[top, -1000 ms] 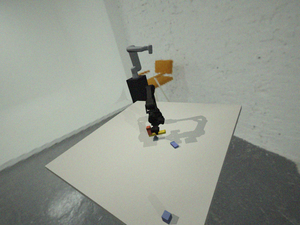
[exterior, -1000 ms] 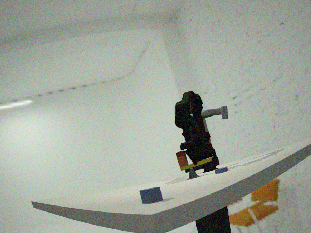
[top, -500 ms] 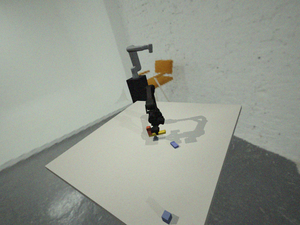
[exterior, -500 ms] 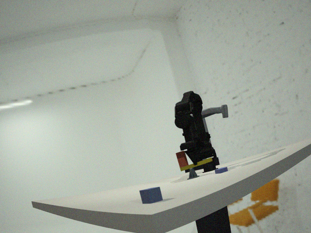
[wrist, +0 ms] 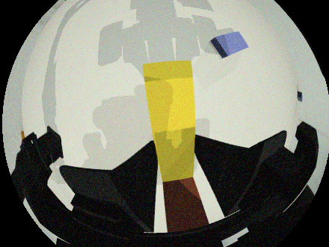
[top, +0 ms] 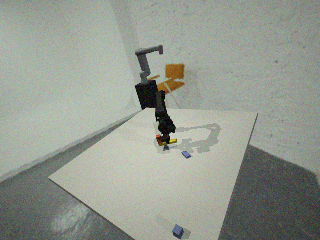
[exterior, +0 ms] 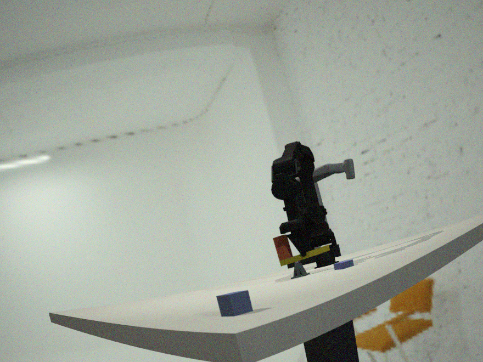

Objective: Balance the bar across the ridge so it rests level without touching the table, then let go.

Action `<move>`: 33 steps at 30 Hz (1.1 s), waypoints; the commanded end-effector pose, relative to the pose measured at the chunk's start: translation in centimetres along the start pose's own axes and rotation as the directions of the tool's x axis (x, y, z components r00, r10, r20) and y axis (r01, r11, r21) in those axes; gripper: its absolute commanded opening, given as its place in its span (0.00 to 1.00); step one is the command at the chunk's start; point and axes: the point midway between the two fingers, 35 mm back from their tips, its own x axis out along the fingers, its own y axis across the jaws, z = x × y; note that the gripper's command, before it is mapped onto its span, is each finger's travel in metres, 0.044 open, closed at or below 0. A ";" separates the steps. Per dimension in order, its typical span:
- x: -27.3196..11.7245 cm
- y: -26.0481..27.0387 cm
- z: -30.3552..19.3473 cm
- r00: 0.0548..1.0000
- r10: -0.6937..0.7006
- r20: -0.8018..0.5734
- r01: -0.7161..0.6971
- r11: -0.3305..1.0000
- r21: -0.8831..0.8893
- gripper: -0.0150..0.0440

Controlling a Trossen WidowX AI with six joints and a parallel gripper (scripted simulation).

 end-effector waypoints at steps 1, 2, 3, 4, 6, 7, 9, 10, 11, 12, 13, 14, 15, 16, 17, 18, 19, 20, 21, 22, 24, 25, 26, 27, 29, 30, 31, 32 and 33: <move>0.1 0.0 0.0 1.000 0.001 0.002 -0.001 1.000 -0.004 0.25; 0.1 0.0 0.0 1.000 0.001 0.002 -0.001 1.000 -0.004 0.25; 0.1 0.0 0.0 1.000 0.001 0.002 -0.001 1.000 -0.004 0.25; 0.1 0.0 0.0 1.000 0.001 0.002 -0.001 1.000 -0.004 0.25; 0.1 0.0 0.0 1.000 0.001 0.002 -0.001 1.000 -0.004 0.25; 0.2 0.0 0.0 1.000 0.001 0.002 -0.001 1.000 -0.004 0.25; 0.2 0.0 0.0 1.000 0.001 0.002 -0.001 1.000 -0.004 0.25; 0.2 0.0 0.0 1.000 0.001 0.002 -0.001 1.000 -0.004 0.25; 0.2 0.0 0.0 1.000 0.001 0.002 -0.001 1.000 -0.004 0.25; 0.2 0.0 0.0 1.000 0.001 0.002 -0.001 1.000 -0.004 0.25; 0.2 0.0 0.0 1.000 0.001 0.002 -0.001 1.000 -0.004 0.25; 0.2 0.0 0.0 1.000 0.001 0.002 -0.001 1.000 -0.004 0.25; 0.2 0.0 0.0 1.000 0.001 0.002 -0.001 1.000 -0.004 0.25; 0.2 0.0 0.0 1.000 0.001 0.002 -0.001 1.000 -0.004 0.25; 0.2 0.0 0.0 1.000 0.001 0.002 -0.001 1.000 -0.004 0.25; 0.2 0.0 0.0 1.000 0.001 0.002 -0.001 1.000 -0.004 0.25; 0.3 0.0 0.0 1.000 0.001 0.002 -0.001 1.000 -0.004 0.25; 0.3 0.0 0.0 1.000 0.001 0.002 -0.001 1.000 -0.004 0.25; 0.3 0.0 0.0 1.000 0.001 0.002 -0.001 1.000 -0.004 0.25; 0.3 0.0 0.0 1.000 0.001 0.002 -0.001 1.000 -0.004 0.25; 0.3 0.0 0.0 1.000 0.001 0.002 -0.001 1.000 -0.004 0.25; 0.3 0.0 0.0 1.000 0.001 0.002 -0.001 1.000 -0.004 0.25; 0.3 0.0 0.0 1.000 0.001 0.002 -0.001 1.000 -0.004 0.25; 0.3 0.0 0.0 1.000 0.001 0.002 -0.001 1.000 -0.004 0.25; 0.3 0.0 0.0 1.000 0.001 0.002 -0.001 1.000 -0.004 0.25; 0.3 0.0 0.1 1.000 0.001 0.002 -0.001 1.000 -0.004 0.25; 0.4 0.0 0.1 1.000 0.001 0.002 -0.001 1.000 -0.004 0.25; 0.4 0.0 0.1 1.000 0.001 0.002 -0.001 1.000 -0.004 0.25; 0.4 0.1 0.1 1.000 0.001 0.002 -0.001 1.000 -0.004 0.25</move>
